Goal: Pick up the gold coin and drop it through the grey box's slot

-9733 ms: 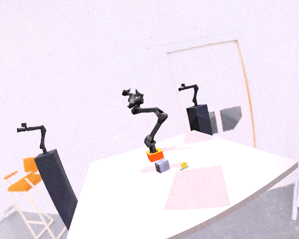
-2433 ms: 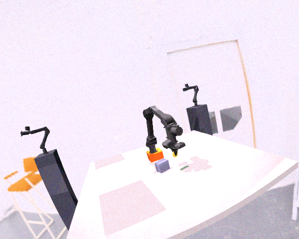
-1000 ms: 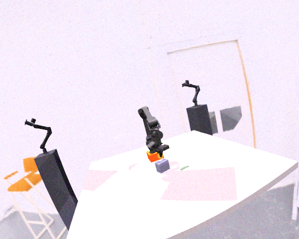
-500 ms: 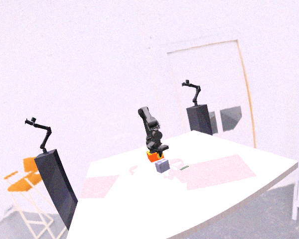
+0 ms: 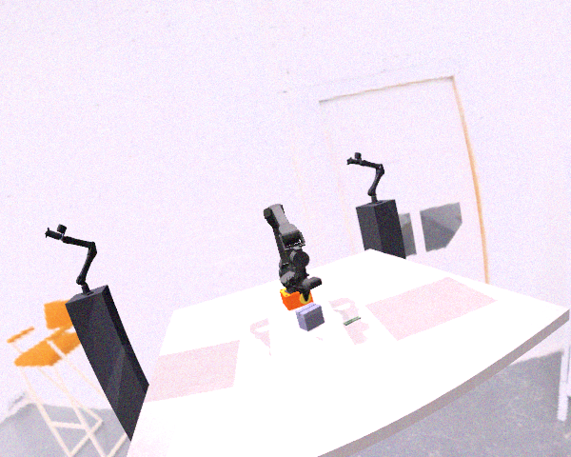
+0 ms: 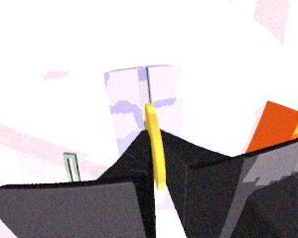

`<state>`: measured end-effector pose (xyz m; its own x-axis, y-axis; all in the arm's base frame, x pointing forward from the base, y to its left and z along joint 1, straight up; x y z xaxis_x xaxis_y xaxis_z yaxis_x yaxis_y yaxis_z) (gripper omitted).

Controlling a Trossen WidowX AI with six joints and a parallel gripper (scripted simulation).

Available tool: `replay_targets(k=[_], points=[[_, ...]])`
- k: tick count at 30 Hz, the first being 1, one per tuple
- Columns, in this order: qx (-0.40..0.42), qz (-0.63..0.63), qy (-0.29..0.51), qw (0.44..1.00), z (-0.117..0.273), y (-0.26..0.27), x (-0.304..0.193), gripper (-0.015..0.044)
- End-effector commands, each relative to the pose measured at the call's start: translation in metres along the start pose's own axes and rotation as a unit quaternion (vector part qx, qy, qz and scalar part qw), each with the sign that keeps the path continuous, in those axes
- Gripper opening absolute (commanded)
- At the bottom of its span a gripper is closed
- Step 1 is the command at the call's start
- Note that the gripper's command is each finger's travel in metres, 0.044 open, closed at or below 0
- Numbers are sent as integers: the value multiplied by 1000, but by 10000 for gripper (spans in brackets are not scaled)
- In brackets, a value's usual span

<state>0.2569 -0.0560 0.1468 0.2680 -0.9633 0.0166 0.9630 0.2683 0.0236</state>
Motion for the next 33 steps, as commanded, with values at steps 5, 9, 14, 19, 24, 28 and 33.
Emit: replay_targets(k=[5, 9, 14, 19, 24, 28, 33], points=[[-1, 4, 0, 1000, -1, -2, -1, 0], [-1, 4, 0, 1000, 0, -2, -2, 0], [0, 1, 0, 1000, 0, -1, -1, 0], [0, 1, 0, 1000, 0, -1, -1, 0], [0, 0, 0, 1000, -3, -2, -1, 0], [0, 0, 0, 1000, -5, -3, -2, 0], [0, -1, 0, 1000, -7, -4, -2, 0]])
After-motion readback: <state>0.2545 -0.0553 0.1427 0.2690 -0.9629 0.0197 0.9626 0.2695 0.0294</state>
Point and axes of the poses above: the point midway between the two fingers, 35 mm back from their tips, its own z axis back along the fingers, its own y axis across the jaws, x = y × z, the point moved 7 cm from there along z, back along the fingers, and after that the axes turned 8 degrees about z, right-handed, at the moved point
